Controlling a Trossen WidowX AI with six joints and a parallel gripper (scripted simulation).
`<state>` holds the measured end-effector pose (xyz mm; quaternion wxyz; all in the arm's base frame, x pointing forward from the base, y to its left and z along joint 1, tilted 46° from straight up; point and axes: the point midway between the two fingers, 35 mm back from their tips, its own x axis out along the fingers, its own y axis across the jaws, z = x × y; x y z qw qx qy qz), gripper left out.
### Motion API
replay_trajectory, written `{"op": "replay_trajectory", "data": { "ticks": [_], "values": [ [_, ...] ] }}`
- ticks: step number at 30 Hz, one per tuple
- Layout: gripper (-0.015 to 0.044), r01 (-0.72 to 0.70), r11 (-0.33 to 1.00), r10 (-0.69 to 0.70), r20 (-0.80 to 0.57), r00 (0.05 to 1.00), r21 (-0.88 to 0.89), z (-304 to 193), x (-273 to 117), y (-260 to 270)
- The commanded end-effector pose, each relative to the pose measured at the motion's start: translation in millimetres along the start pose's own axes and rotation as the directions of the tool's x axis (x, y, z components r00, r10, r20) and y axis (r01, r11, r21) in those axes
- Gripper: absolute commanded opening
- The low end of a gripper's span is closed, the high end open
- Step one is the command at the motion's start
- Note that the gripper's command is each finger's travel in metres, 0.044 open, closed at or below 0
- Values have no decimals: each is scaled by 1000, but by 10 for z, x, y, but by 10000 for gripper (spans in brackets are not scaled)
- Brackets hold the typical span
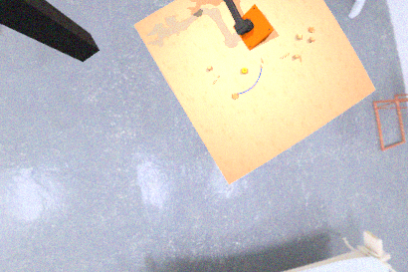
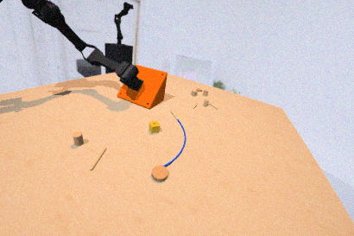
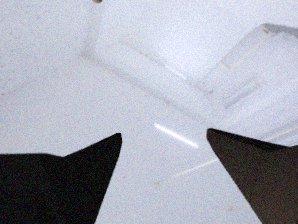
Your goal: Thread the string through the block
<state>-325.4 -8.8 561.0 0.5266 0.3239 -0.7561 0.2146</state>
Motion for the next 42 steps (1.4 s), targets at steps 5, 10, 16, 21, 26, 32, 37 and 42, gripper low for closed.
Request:
{"op": "replay_trajectory", "data": {
  "ticks": [5,10,16,21,26,32,37,42],
  "values": [
    [440,57,997,-59,-35,998,-54,-162,58,-208],
    [440,213,945,-253,-142,957,-250,-690,148,-909],
    [440,311,809,-476,-246,844,-499,-1287,48,-1753],
    [440,299,653,-645,-304,701,-695,-1735,-205,-2442],
    [440,195,481,-793,-330,512,-855,-2127,-622,-3114],
    [440,-40,305,-918,-305,254,-951,-2465,-1285,-3807],
    [440,-323,231,-968,-250,17,-918,-2633,-1968,-4267],
    [440,-545,236,-971,-167,-173,-805,-2667,-2567,-4549]
  ]
}}
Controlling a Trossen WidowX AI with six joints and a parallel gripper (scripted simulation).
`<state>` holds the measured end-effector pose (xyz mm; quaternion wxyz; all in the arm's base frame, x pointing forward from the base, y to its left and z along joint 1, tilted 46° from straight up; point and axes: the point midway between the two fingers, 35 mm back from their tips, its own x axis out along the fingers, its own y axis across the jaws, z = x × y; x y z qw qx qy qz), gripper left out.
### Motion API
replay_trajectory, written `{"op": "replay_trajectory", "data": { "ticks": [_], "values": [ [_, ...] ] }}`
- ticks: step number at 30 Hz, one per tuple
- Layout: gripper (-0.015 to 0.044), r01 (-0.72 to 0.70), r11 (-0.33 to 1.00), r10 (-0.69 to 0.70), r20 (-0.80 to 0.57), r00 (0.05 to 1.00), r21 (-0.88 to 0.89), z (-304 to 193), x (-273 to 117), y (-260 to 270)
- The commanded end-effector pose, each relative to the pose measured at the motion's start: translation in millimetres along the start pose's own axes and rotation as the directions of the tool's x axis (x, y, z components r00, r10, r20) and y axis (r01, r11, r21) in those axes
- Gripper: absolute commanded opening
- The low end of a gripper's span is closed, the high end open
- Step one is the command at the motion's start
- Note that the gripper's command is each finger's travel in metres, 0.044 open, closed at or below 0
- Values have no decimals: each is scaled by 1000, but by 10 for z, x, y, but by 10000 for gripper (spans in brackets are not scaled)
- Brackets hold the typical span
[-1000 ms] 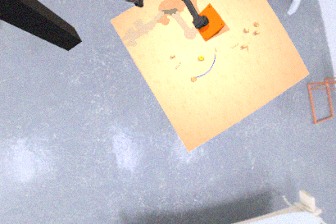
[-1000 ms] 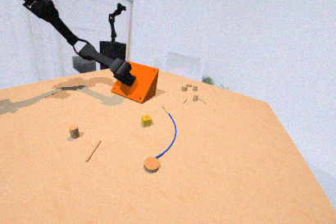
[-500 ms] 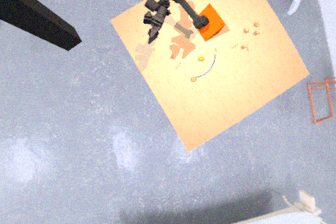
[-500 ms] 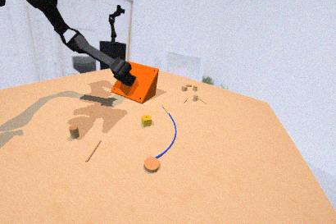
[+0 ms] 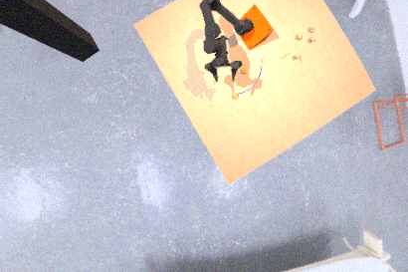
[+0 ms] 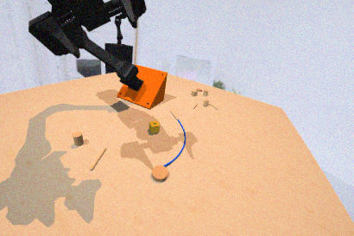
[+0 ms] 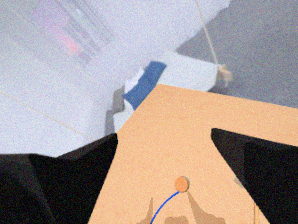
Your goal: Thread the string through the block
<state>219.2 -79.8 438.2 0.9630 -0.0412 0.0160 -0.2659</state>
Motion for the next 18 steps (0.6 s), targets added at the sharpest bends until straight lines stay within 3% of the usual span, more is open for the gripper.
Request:
{"op": "replay_trajectory", "data": {
  "ticks": [1,6,11,14,18],
  "values": [
    [440,-18,985,-8,-144,990,-173,-385,195,128],
    [440,-139,867,-78,-404,911,-479,-1141,432,293],
    [440,-378,626,-199,-609,768,-682,-1877,474,349],
    [440,-581,398,-310,-701,643,-709,-2336,403,322],
    [440,-820,74,-474,-743,472,-568,-2817,224,215]
  ]
}}
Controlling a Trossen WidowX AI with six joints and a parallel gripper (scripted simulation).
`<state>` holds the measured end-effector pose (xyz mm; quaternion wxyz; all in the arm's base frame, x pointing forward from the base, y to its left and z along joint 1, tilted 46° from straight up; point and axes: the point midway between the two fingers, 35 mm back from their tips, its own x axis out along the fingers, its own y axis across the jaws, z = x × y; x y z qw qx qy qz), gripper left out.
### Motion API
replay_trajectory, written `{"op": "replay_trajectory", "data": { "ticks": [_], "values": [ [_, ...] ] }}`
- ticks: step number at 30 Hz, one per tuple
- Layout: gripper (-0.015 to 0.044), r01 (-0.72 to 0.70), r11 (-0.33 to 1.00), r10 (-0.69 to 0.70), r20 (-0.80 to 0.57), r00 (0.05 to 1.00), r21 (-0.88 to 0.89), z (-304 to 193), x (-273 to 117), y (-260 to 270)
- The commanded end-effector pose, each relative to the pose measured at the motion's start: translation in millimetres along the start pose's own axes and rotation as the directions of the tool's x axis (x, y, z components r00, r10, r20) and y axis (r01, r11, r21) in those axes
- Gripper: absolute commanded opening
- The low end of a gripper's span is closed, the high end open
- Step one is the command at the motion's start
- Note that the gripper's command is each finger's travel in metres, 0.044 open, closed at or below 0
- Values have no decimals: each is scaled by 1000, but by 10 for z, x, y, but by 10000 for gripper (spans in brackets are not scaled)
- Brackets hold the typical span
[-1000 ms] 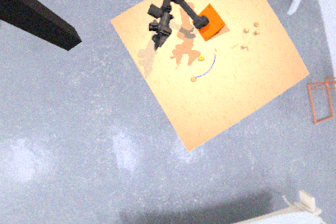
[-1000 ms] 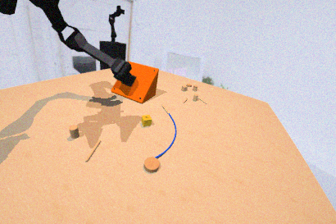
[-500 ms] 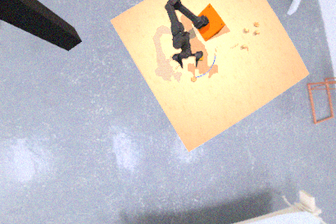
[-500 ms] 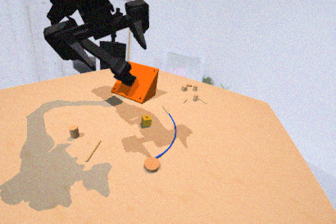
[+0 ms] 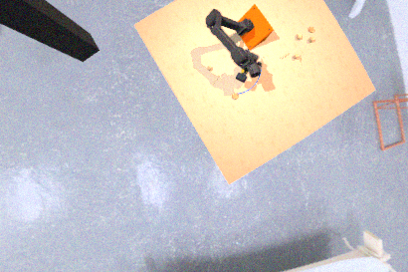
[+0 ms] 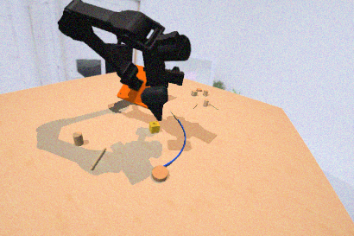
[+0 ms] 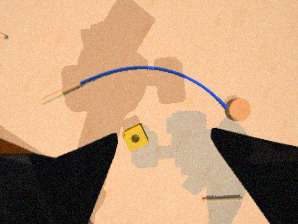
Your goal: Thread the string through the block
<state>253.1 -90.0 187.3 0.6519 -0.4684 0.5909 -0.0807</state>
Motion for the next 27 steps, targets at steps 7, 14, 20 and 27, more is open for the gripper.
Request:
{"op": "replay_trajectory", "data": {
  "ticks": [7,14,20,27],
  "values": [
    [440,-166,897,71,-237,969,-409,-201,254,415],
    [440,-166,897,71,-237,969,-409,-201,254,415],
    [440,-138,950,71,-237,969,-279,-197,247,410],
    [440,22,929,71,-237,969,369,-182,215,388]
  ]
}}
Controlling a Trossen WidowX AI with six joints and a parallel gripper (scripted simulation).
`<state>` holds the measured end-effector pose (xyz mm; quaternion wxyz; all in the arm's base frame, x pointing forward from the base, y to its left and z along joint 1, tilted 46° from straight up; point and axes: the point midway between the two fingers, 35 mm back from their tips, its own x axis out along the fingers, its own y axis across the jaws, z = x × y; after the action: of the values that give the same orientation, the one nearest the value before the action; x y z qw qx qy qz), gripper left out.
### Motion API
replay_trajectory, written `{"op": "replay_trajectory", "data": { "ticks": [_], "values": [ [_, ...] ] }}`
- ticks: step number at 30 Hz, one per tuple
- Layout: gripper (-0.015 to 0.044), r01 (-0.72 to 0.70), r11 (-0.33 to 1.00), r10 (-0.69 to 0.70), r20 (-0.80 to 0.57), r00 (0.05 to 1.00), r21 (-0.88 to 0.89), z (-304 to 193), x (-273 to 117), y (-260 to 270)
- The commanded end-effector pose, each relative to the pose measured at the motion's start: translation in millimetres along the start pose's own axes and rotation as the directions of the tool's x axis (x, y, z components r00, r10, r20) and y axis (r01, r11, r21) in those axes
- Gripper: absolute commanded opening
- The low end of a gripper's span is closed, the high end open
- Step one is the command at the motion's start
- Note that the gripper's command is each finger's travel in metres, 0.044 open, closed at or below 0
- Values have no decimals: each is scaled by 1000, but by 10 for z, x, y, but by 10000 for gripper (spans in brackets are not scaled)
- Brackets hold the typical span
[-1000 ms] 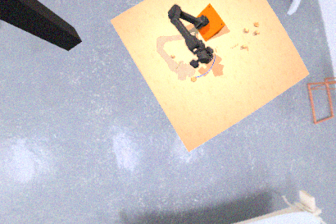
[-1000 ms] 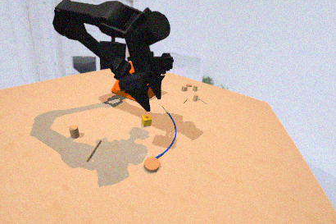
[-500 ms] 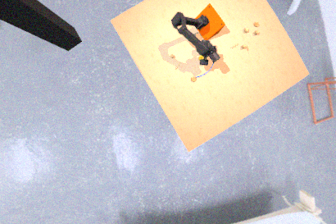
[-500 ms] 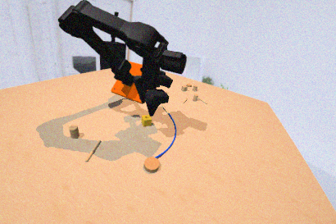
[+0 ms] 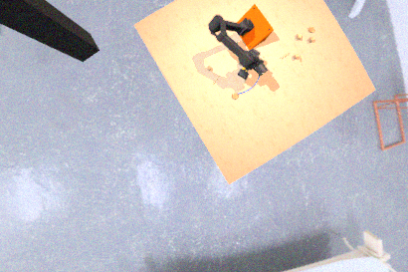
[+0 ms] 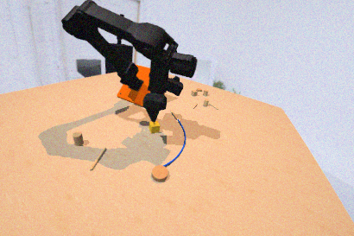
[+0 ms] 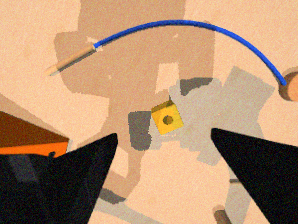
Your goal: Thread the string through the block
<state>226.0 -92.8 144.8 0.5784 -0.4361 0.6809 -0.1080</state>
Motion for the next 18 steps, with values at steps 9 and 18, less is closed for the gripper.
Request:
{"op": "replay_trajectory", "data": {
  "ticks": [9,18],
  "values": [
    [440,4,302,-2,-3,1000,953,7,-70,-40],
    [440,3,-222,-2,-3,1000,975,13,-101,-56]
  ]
}}
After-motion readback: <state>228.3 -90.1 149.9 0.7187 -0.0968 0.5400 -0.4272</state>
